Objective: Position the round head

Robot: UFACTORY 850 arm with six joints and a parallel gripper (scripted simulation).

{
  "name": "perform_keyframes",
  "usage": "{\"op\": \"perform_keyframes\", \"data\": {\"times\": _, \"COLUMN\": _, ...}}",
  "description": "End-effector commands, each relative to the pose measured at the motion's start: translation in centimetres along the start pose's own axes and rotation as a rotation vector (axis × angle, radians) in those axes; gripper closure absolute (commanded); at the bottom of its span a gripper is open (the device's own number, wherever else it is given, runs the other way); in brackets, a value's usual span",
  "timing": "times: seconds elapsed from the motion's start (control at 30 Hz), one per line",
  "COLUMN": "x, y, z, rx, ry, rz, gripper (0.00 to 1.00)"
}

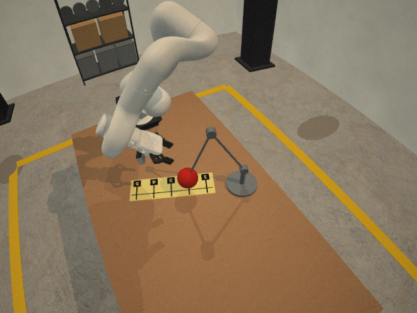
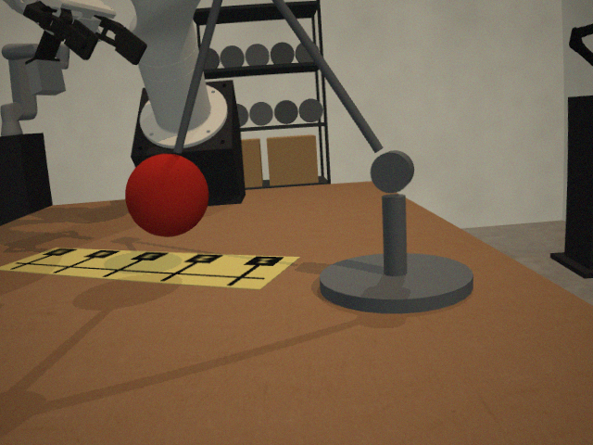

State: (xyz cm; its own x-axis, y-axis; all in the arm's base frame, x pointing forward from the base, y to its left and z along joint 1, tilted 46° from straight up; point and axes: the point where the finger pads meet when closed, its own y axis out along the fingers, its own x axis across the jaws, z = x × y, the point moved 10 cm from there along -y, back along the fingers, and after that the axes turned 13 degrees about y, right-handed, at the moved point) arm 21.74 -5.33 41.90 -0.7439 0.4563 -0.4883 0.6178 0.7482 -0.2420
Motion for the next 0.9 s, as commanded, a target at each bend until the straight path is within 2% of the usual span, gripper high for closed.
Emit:
{"op": "perform_keyframes", "data": {"times": 0.0, "x": -0.02, "y": -0.2, "z": -0.03, "rx": 0.0, "ry": -0.001, "rz": 0.0, "gripper": 0.0}}
{"op": "perform_keyframes", "data": {"times": 0.87, "x": -0.02, "y": 0.03, "z": -0.02, "rx": 0.0, "ry": -0.001, "rz": 0.0, "gripper": 0.0}}
